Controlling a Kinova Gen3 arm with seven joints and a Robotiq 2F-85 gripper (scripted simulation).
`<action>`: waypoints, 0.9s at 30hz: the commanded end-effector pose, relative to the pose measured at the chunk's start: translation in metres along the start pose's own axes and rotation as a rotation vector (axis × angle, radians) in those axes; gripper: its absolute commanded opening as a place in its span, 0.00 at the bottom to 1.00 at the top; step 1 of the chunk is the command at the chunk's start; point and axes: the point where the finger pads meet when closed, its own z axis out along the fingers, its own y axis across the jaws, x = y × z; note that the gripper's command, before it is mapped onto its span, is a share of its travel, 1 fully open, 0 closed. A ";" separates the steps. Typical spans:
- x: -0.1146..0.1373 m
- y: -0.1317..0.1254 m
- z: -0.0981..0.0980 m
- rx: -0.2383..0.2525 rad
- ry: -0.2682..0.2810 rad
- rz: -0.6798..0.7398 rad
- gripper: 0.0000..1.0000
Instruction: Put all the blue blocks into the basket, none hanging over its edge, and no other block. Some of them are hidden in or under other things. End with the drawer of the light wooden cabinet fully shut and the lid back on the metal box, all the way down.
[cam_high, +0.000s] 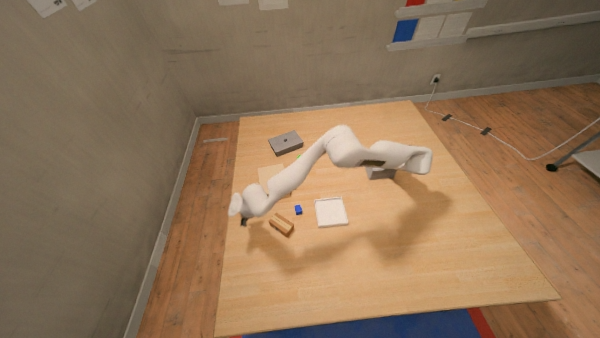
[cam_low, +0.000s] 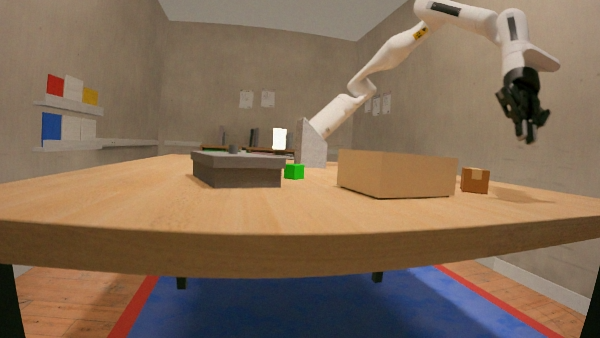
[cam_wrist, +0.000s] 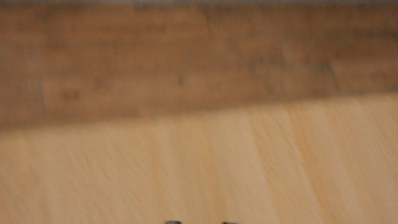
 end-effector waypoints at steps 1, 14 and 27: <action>-0.021 0.029 -0.005 0.019 -0.069 -0.013 0.10; -0.138 0.102 -0.071 0.207 -0.333 -0.119 0.10; -0.186 0.116 -0.114 0.317 -0.399 -0.190 0.10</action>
